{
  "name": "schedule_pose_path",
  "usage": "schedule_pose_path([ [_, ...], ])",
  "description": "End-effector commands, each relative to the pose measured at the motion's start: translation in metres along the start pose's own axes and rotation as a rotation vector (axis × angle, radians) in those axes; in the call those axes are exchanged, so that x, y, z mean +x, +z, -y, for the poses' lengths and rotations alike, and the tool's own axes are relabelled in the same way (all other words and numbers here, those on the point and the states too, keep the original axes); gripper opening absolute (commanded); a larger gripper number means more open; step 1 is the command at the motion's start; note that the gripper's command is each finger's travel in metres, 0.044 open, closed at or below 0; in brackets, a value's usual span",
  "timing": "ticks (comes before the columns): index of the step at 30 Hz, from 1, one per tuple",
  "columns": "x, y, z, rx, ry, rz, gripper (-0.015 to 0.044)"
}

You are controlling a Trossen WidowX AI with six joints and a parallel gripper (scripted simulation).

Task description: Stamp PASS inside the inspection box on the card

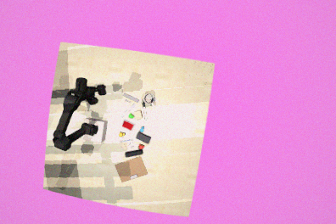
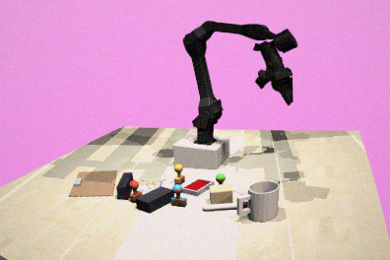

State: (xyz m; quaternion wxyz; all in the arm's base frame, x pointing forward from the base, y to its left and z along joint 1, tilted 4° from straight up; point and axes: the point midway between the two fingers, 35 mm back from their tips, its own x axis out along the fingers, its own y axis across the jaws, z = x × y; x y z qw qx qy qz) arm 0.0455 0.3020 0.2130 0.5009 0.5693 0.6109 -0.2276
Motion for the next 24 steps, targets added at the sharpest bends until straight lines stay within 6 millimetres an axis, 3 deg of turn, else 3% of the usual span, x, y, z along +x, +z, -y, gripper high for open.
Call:
schedule_pose_path([
  [1, 0.001, 0.001, -0.002, -0.010, 0.001, 0.004, 0.0374],
  [7, 0.037, 0.047, -0.050, -0.333, -0.027, 0.138, 0.0219],
  [12, 0.059, 0.093, -0.083, -0.580, -0.106, 0.214, 0.0219],
  [24, 0.082, 0.180, -0.116, -0.969, -0.300, 0.225, 0.0219],
])
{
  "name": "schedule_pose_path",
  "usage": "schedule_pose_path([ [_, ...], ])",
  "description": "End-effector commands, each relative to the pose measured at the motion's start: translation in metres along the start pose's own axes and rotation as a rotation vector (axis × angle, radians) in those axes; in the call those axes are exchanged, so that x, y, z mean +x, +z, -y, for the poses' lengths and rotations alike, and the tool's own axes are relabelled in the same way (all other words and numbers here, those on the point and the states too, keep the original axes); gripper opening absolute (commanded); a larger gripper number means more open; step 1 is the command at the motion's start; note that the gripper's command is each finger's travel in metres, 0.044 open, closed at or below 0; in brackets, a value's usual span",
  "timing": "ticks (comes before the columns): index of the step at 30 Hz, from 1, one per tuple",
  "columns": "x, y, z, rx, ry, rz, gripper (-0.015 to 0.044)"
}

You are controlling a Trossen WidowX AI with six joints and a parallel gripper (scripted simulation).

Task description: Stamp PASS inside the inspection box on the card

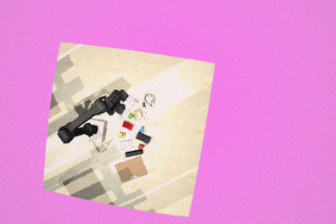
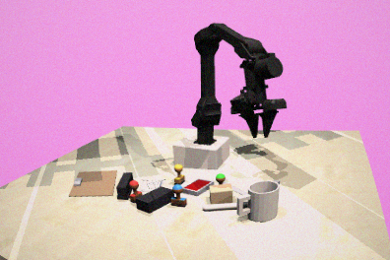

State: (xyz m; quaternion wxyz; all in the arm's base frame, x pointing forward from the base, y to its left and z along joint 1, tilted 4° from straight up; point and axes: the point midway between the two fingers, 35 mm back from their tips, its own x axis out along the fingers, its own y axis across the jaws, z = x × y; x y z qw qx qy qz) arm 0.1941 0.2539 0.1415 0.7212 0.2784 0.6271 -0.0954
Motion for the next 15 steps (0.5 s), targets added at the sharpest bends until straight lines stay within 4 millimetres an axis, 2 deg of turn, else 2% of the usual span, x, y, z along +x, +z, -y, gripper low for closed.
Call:
schedule_pose_path([
  [1, 0.037, 0.053, 0.029, -0.293, -0.120, -0.050, 0.0219],
  [9, 0.061, 0.096, 0.063, -0.572, -0.171, -0.143, 0.0219],
  [15, 0.064, 0.102, 0.069, -0.613, -0.174, -0.161, 0.0219],
])
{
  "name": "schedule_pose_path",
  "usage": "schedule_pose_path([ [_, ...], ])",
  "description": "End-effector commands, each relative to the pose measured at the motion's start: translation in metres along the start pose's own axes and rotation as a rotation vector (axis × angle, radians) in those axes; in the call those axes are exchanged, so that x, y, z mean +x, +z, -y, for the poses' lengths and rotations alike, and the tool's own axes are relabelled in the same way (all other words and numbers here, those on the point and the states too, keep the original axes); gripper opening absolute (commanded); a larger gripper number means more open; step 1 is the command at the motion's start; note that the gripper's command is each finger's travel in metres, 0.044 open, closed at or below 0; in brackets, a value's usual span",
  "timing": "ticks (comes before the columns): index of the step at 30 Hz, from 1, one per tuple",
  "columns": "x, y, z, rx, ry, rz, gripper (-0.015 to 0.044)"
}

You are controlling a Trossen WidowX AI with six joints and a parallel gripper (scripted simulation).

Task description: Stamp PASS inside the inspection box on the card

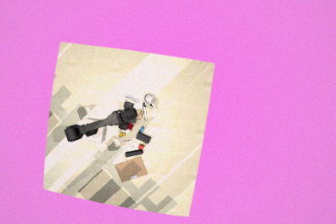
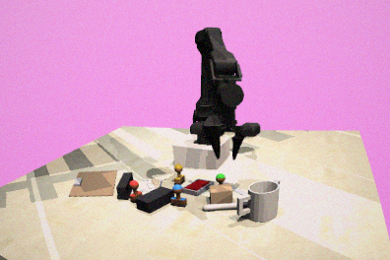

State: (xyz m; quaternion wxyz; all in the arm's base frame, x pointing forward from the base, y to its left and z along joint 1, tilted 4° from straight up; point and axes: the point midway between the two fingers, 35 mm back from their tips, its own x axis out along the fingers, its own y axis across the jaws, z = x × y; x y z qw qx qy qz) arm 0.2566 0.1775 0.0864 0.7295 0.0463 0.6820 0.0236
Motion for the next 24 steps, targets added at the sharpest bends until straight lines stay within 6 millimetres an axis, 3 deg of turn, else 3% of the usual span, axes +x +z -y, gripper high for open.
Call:
schedule_pose_path([
  [1, 0.017, 0.002, 0.022, -0.112, -0.012, -0.065, 0.0219],
  [10, 0.019, 0.000, 0.021, -0.112, -0.012, -0.065, 0.0219],
  [24, 0.041, 0.000, 0.020, -0.112, -0.012, -0.065, 0.0219],
])
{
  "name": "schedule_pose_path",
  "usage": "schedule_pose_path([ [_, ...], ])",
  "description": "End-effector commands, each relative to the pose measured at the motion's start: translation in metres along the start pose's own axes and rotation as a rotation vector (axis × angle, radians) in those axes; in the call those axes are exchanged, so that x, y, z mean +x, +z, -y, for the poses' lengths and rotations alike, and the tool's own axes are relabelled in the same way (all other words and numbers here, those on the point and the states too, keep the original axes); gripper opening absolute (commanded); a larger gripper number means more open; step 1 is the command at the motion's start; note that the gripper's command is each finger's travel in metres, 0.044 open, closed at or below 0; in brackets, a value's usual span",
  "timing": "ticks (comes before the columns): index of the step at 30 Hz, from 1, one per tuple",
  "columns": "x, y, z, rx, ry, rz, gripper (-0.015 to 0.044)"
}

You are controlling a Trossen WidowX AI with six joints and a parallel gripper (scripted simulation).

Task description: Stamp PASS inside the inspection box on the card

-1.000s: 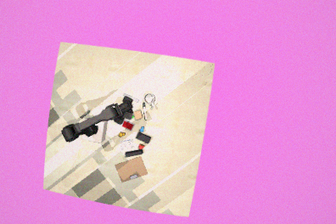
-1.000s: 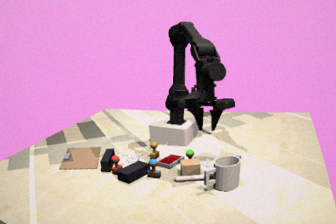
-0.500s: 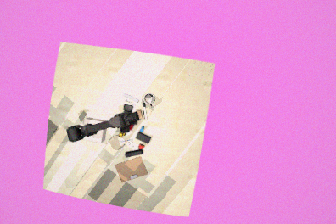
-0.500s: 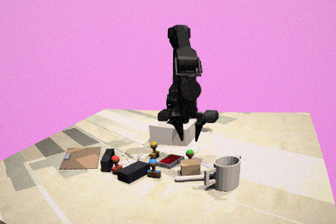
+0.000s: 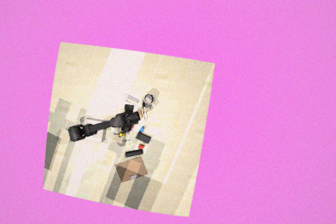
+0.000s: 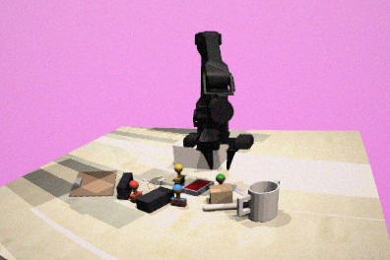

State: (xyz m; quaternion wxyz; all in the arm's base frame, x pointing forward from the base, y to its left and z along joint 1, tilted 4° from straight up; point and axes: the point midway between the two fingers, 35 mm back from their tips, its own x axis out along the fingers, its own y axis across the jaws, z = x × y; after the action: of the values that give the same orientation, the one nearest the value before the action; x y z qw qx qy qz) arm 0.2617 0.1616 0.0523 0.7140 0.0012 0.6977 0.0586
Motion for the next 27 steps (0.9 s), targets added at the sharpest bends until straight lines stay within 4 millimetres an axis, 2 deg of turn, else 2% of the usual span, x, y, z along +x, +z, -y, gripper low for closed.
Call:
schedule_pose_path([
  [1, 0.011, -0.003, 0.000, -0.001, 0.000, -0.015, 0.0219],
  [27, 0.053, -0.006, 0.001, -0.001, 0.000, -0.016, 0.0219],
])
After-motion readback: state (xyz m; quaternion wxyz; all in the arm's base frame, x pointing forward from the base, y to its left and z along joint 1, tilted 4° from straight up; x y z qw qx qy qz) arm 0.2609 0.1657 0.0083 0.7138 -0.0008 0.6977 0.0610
